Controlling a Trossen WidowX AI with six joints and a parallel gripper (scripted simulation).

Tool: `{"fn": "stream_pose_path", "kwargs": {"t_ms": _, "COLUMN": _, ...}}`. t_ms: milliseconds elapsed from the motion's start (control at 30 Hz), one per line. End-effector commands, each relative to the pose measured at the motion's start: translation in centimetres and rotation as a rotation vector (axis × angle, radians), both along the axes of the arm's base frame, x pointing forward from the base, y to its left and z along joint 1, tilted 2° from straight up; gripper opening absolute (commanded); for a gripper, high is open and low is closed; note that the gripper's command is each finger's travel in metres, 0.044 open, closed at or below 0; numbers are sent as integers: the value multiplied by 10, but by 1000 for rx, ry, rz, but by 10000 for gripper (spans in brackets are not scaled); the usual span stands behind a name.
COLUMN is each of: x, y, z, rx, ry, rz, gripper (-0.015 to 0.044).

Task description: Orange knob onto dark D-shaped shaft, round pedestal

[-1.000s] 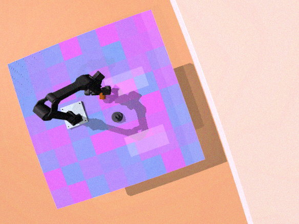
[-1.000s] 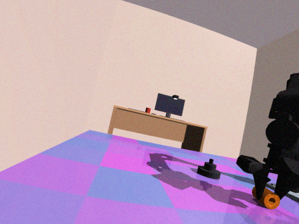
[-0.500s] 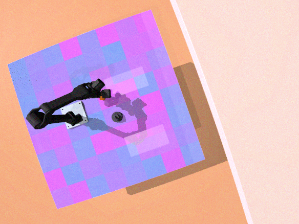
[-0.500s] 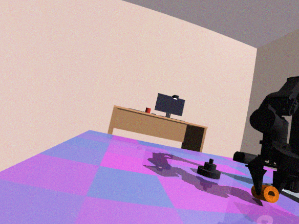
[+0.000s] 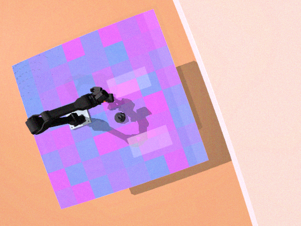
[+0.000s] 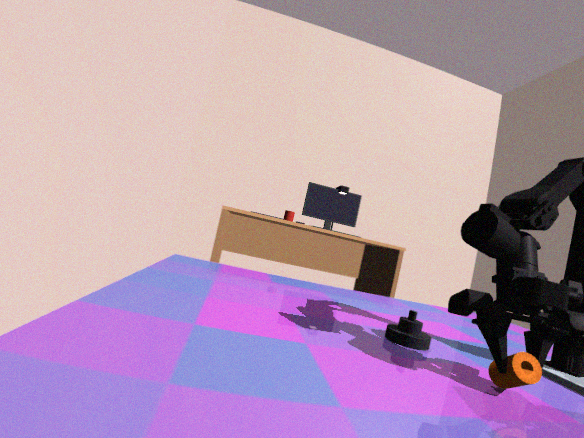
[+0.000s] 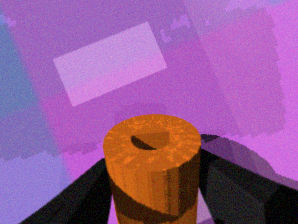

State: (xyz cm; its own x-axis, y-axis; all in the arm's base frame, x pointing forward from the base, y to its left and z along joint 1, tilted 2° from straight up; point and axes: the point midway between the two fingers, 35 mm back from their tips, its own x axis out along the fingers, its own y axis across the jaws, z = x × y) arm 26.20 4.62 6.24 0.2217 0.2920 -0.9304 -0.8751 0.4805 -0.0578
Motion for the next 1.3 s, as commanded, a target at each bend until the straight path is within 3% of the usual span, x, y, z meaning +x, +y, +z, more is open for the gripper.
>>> {"fn": "stream_pose_path", "kwargs": {"t_ms": 0, "x": -3, "y": -3, "z": 0, "rx": 51, "ry": -30, "rz": 10, "gripper": 179}}
{"fn": "stream_pose_path", "kwargs": {"t_ms": 1267, "x": -22, "y": -39, "z": -7, "rx": 601, "ry": -328, "rz": 49, "gripper": 179}}
